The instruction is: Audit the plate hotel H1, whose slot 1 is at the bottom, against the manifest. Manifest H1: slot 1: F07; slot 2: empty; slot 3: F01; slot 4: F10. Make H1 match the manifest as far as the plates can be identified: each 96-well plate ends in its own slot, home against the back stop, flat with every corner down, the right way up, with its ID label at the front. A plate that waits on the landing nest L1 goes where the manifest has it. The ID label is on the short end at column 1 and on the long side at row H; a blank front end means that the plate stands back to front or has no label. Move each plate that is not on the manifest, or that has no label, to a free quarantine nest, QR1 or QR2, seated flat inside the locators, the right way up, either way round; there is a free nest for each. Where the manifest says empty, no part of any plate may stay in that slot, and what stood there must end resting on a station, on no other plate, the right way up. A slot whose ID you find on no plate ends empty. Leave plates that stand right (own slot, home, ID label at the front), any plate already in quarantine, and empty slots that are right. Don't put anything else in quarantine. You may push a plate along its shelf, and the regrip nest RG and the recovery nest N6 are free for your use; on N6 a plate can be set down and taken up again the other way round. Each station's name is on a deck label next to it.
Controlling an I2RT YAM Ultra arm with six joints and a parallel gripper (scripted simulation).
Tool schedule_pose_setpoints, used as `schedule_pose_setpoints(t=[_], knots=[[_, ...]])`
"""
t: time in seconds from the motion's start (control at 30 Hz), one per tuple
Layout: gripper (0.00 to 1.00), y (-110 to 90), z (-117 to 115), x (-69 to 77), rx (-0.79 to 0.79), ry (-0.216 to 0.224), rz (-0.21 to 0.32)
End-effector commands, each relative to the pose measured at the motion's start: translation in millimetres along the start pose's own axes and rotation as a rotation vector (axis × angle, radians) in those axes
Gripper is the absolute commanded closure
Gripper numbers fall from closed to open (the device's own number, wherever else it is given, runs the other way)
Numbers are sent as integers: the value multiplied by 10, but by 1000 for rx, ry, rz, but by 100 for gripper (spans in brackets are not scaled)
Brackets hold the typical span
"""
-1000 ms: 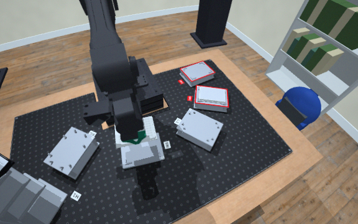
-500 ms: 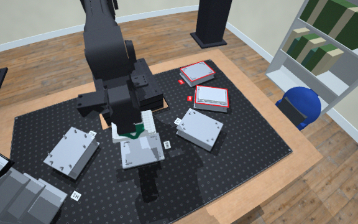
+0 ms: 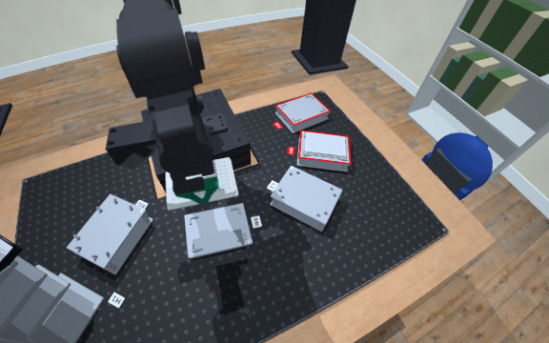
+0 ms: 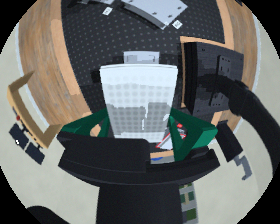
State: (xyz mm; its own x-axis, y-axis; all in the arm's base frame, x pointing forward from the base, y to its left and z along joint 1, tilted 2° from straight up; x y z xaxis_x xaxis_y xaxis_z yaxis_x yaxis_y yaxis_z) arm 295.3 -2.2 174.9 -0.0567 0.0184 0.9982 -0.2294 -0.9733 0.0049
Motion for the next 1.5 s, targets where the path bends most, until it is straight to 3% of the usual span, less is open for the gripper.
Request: schedule_pose_setpoints(t=[0.0, 1.17, 1.47], knots=[[14, 11, -37, 79, -1, -7, -3], [14, 981, 194, 83, 468, -8, -5], [14, 1280, 214, 85, 521, -8, -6]])
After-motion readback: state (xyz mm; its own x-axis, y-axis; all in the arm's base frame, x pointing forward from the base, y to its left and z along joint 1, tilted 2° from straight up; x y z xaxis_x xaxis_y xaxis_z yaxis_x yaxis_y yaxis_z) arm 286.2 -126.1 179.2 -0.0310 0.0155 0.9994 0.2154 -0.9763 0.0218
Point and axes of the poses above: the point where the finger pads meet when closed, its own x axis back along the fingers, its own z axis across the jaws, y = z × x, the point moved 1 cm from there along x, back along the fingers, and after that the axes turned 8 degrees about -x, right-handed, at the moved point
